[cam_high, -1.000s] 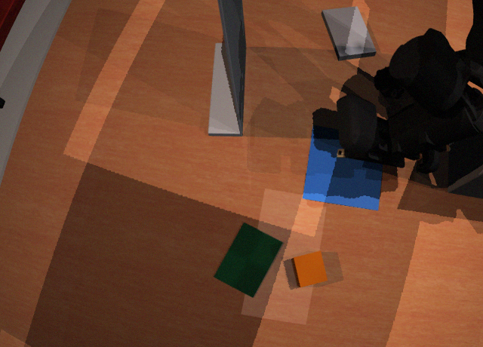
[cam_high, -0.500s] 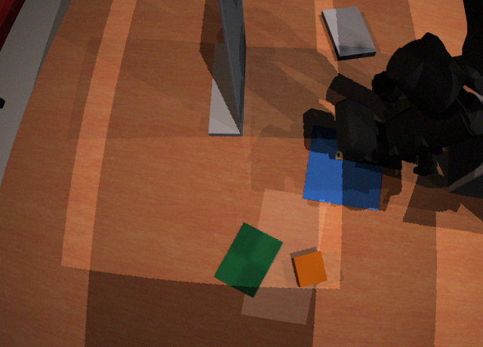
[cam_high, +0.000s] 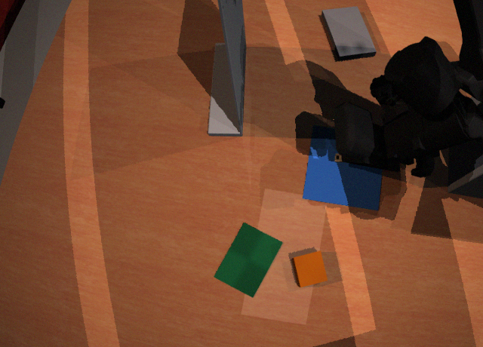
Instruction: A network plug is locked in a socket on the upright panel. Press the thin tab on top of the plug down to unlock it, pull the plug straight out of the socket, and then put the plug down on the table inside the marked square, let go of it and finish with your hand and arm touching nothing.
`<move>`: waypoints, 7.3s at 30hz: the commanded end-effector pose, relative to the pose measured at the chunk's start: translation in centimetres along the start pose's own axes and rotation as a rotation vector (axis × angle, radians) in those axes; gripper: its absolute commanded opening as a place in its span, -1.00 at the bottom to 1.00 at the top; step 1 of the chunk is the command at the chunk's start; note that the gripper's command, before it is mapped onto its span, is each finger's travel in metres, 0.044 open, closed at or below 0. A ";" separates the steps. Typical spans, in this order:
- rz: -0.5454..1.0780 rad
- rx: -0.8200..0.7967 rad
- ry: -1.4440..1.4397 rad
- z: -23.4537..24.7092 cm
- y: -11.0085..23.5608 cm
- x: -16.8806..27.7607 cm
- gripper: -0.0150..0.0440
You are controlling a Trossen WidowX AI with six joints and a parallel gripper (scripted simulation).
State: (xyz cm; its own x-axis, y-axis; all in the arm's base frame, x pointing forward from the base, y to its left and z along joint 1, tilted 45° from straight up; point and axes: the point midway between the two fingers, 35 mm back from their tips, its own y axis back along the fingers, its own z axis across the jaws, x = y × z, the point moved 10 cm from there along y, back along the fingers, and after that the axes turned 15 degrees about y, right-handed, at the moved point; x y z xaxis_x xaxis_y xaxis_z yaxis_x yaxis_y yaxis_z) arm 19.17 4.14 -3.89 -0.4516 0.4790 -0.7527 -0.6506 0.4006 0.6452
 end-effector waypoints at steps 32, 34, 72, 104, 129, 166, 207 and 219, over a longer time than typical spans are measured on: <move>-0.001 -0.001 0.011 -1.5 -1.6 0.3 -0.49; -0.001 0.000 0.011 -1.6 -1.6 0.2 -0.49; 0.000 0.000 0.007 -1.4 0.1 0.3 0.04; 0.010 0.001 0.006 -0.4 2.0 0.3 0.04; 0.015 0.003 0.004 0.8 3.1 0.2 0.04; 0.015 0.003 0.004 2.1 5.3 -0.1 0.04; 0.015 0.006 0.016 3.5 8.1 -0.5 0.04; 0.021 0.005 0.011 5.9 10.5 -0.7 0.04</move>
State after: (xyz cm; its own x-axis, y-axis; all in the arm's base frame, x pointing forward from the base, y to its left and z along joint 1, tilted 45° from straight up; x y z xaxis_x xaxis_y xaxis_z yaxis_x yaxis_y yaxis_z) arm 16.15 11.68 3.27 -0.4843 0.4684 -0.7389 -0.6281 0.4017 0.6664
